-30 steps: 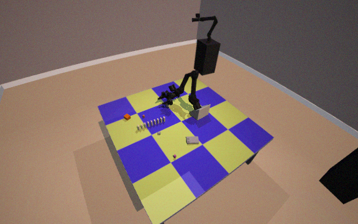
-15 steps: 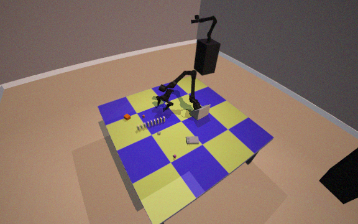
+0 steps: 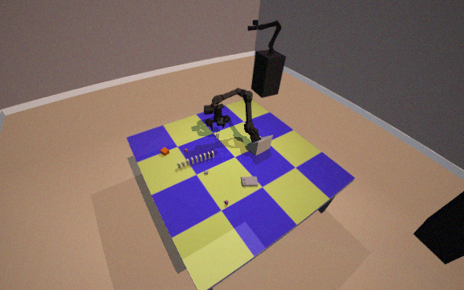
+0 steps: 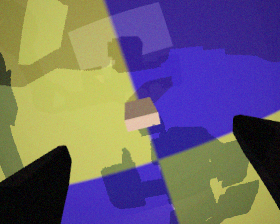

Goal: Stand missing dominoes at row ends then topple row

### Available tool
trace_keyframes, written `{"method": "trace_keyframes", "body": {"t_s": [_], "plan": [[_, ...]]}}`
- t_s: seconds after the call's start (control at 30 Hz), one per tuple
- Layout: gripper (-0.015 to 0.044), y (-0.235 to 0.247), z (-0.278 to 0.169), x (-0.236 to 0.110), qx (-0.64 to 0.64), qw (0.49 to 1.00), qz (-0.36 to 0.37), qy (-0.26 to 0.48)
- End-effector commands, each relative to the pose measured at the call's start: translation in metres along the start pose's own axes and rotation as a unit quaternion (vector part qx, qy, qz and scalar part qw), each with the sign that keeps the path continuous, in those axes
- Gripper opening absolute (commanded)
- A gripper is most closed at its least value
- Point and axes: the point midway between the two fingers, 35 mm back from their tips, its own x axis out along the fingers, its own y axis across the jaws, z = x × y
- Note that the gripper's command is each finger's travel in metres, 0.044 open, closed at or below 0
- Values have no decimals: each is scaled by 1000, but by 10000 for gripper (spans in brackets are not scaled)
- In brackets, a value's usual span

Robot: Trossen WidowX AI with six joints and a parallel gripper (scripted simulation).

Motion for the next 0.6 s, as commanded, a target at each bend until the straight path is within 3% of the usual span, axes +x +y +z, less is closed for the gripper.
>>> {"method": "trace_keyframes", "body": {"t_s": [0.0,0.17,0.43,0.57], "plan": [[440,2,-7,-7,-35,999,9,22],[440,2,-7,-2,-34,999,9,22],[440,3,-10,52,-34,999,8,24],[440,2,-10,57,-34,999,8,25]]}}
